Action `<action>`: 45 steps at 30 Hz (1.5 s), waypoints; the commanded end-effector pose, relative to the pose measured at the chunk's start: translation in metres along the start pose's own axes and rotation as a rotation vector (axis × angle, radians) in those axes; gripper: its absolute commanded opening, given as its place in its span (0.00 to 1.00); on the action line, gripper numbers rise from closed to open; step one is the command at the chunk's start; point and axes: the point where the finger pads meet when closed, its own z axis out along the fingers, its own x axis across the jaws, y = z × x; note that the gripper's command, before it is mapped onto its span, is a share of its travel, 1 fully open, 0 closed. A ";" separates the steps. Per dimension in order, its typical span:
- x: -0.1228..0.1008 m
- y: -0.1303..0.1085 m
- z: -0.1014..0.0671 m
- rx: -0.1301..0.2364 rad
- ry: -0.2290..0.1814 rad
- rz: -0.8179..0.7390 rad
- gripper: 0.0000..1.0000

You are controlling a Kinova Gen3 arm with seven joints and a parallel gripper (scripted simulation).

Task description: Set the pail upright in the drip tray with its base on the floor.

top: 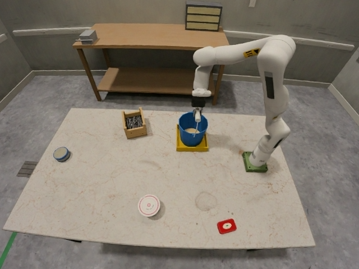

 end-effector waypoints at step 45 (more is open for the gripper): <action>0.000 0.000 0.009 0.000 0.002 0.000 0.00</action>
